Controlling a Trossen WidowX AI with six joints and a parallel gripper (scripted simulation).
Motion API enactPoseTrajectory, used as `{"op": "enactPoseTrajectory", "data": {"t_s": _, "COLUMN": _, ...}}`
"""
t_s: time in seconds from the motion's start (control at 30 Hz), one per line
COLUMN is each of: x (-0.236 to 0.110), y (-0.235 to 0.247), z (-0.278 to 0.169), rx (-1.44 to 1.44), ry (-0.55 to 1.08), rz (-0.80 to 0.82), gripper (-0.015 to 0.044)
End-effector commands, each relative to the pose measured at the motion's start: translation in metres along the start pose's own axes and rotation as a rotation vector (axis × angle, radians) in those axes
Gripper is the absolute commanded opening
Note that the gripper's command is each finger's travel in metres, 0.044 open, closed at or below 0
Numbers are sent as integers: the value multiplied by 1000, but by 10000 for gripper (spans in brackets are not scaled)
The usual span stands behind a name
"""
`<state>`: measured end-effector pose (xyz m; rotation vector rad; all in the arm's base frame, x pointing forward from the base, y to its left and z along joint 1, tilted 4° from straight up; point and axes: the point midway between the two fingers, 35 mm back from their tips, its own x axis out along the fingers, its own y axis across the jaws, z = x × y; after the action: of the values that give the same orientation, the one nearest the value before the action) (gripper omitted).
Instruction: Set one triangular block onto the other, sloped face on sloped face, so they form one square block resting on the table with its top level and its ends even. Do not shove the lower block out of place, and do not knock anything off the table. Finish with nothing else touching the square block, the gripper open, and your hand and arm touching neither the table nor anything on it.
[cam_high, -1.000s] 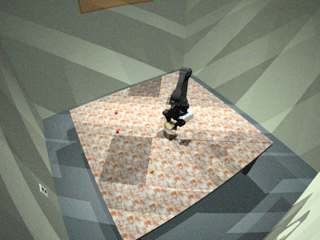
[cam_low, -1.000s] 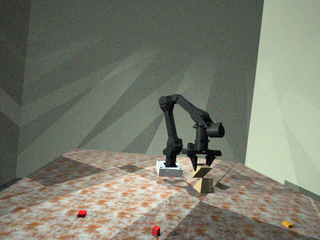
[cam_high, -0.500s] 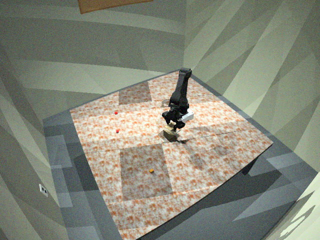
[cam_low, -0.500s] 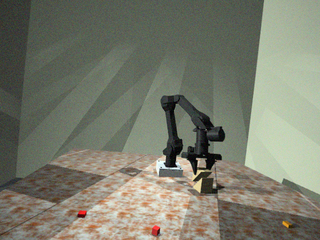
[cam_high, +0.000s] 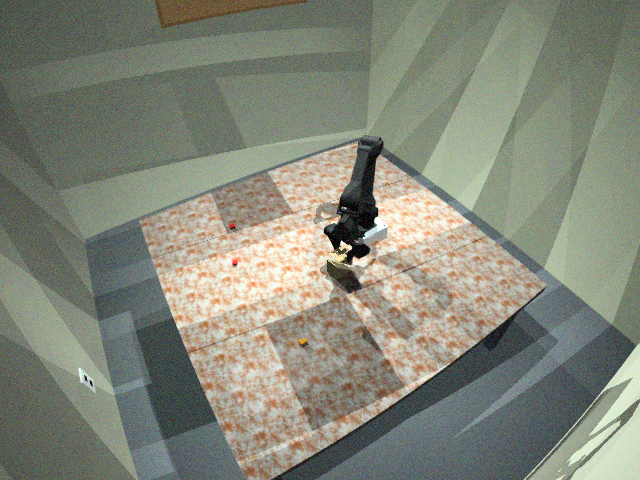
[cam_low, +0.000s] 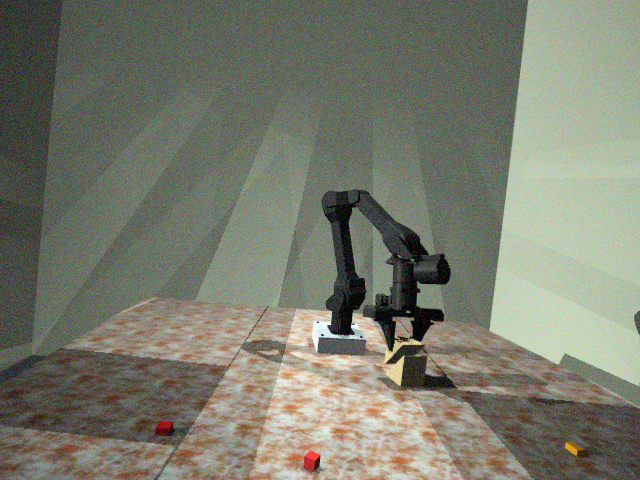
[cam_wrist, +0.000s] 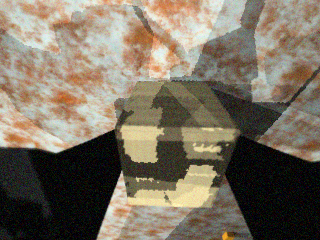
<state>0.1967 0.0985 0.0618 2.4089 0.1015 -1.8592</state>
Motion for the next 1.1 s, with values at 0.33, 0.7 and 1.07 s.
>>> {"op": "enactPoseTrajectory", "data": {"t_s": 0.33, "x": 9, "y": -1, "z": -2, "rx": -3, "ry": 0, "rz": -2, "gripper": 0}}
{"op": "enactPoseTrajectory", "data": {"t_s": 0.7, "x": 16, "y": -1, "z": -4, "rx": -3, "ry": 0, "rz": -2, "gripper": 0}}
{"op": "enactPoseTrajectory", "data": {"t_s": 1.07, "x": 21, "y": -1, "z": -5, "rx": -3, "ry": 0, "rz": -2, "gripper": 0}}
